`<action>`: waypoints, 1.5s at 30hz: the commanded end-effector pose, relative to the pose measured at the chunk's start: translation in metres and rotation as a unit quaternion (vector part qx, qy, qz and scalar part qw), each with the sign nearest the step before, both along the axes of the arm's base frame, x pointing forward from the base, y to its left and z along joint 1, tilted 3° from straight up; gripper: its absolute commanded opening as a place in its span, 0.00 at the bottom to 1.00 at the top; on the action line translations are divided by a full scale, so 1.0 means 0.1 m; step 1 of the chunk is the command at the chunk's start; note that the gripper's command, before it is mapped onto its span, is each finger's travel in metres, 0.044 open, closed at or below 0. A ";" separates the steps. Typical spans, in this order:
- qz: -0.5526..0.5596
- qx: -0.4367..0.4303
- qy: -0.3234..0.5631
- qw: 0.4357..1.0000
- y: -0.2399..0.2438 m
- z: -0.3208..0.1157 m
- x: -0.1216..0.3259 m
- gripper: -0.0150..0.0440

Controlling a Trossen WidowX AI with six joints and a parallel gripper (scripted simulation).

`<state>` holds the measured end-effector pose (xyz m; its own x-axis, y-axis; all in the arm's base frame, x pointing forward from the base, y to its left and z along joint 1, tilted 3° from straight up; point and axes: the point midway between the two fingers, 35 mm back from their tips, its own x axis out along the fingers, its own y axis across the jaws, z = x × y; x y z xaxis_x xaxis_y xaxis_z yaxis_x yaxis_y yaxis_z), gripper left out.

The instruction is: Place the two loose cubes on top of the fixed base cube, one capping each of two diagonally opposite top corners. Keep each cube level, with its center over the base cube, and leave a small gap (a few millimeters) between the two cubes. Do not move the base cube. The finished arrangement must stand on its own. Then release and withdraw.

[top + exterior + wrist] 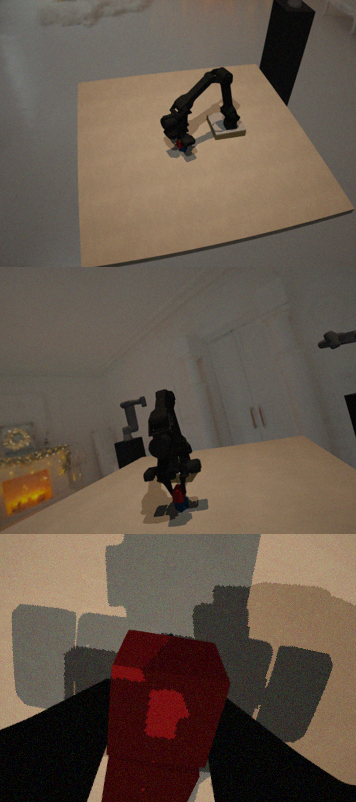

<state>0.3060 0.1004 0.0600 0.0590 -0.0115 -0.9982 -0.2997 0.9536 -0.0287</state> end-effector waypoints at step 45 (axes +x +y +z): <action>0.000 0.000 0.000 1.000 0.01 0.32 -0.02 0.60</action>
